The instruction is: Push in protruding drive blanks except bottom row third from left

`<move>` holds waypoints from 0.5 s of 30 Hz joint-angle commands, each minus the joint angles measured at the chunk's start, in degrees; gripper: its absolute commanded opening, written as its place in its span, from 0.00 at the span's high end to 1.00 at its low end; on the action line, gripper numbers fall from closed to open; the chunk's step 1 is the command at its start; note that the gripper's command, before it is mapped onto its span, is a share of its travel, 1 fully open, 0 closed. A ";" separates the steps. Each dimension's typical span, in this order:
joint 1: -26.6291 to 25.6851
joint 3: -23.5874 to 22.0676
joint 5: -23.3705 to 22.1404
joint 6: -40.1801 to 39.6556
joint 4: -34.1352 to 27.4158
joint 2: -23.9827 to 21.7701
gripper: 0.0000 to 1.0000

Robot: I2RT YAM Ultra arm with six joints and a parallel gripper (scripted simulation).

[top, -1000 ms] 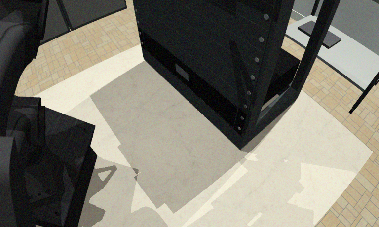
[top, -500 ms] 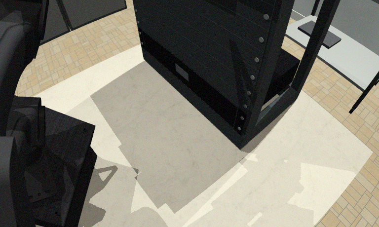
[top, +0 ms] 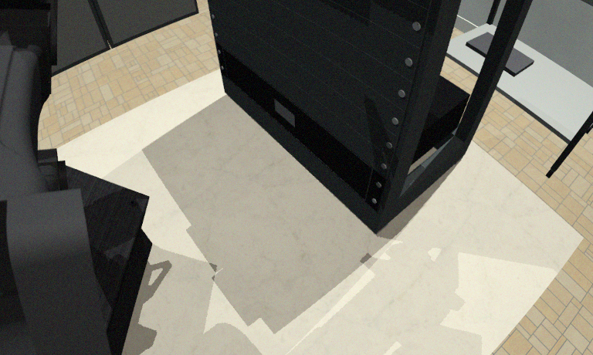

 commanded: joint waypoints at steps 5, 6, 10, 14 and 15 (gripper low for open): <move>3.97 -1.92 2.97 -9.03 10.72 1.71 1.00; 4.05 -1.98 3.05 -9.58 11.73 2.12 1.00; 4.02 -1.42 3.20 -10.97 14.82 3.68 1.00; 2.59 -0.15 2.45 -11.30 15.92 4.45 1.00; 2.33 0.52 2.33 -11.06 15.77 4.53 1.00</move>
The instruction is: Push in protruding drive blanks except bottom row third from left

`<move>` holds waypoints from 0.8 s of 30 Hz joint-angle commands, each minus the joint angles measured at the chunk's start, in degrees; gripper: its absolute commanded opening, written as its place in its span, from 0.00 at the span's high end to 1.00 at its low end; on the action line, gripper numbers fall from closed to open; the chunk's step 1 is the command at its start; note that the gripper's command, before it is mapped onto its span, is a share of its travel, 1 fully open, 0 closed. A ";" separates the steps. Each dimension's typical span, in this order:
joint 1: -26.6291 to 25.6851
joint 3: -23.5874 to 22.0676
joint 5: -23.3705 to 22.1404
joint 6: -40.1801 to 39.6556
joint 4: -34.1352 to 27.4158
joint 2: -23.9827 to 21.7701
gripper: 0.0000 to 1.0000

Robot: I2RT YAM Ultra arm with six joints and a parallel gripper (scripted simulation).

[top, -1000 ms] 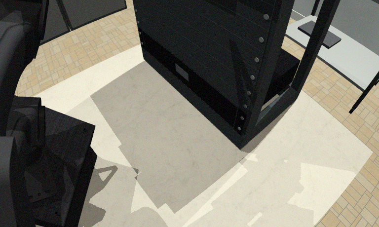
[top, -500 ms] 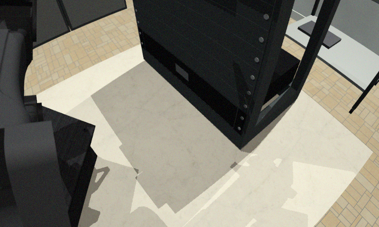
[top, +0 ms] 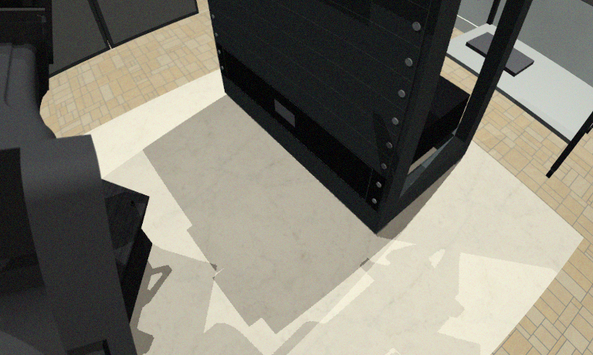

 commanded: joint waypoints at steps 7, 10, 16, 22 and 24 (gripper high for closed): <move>-5.38 3.13 -3.41 5.48 -6.62 -1.38 1.00; -9.07 4.53 -5.39 9.78 -10.86 -0.68 1.00; -15.21 7.05 -9.52 17.26 -18.70 0.20 1.00; -21.13 9.53 -14.58 24.39 -26.94 2.48 1.00; -22.46 10.41 -16.13 25.66 -28.73 1.15 1.00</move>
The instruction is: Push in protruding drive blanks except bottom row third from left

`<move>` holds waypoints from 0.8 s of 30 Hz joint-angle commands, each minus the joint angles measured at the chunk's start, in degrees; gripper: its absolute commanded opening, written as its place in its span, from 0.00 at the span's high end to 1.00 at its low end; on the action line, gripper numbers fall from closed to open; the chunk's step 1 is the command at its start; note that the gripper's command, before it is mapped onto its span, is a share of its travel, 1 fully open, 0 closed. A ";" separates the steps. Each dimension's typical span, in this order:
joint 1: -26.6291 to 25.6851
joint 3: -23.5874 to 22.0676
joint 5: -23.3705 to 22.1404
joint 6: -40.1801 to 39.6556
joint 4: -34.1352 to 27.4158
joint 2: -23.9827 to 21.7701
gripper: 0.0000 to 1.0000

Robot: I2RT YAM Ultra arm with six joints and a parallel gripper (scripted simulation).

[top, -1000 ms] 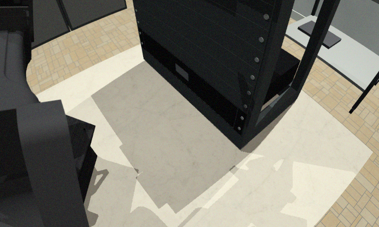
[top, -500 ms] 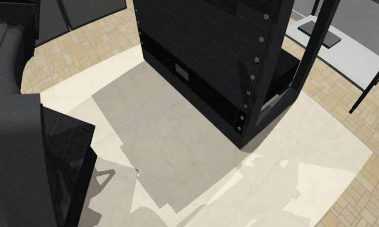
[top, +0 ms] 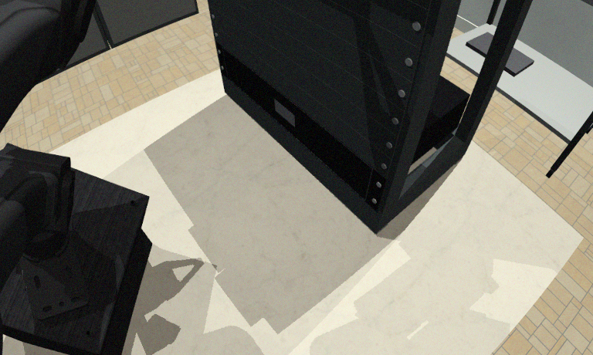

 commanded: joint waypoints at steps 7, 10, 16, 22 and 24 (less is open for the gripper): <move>-2.46 3.24 -6.11 5.47 -9.02 -1.04 1.00; -2.37 3.40 -6.54 5.84 -9.73 -1.22 1.00; -2.43 3.44 -6.64 5.76 -9.92 -1.27 1.00; -4.43 4.32 -8.01 7.22 -11.03 1.54 1.00; -4.43 4.32 -8.01 7.22 -11.03 1.54 1.00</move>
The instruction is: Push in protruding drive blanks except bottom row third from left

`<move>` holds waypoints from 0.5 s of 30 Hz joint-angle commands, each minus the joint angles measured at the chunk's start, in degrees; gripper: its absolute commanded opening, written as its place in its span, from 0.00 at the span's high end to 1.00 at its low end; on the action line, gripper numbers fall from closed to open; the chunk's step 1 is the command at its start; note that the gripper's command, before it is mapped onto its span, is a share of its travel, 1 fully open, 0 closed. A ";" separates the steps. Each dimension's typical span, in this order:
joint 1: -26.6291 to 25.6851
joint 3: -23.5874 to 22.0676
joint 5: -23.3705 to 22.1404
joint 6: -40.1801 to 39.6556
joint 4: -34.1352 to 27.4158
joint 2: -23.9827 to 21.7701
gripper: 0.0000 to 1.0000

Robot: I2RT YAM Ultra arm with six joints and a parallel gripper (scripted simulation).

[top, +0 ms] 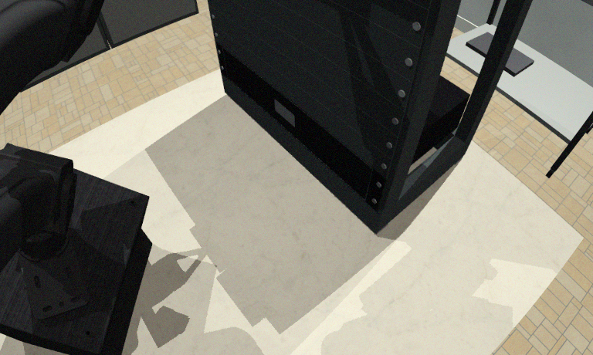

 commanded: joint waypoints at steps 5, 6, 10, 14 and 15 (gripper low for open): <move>-1.65 2.85 -2.84 1.39 -2.44 1.06 1.00; -1.65 2.85 -2.86 1.40 -2.46 1.06 1.00; -1.38 2.85 -2.87 1.09 -2.44 1.07 1.00; -2.45 3.43 -3.54 1.98 -2.70 2.31 1.00; -2.85 3.74 -3.88 2.26 -2.80 2.72 1.00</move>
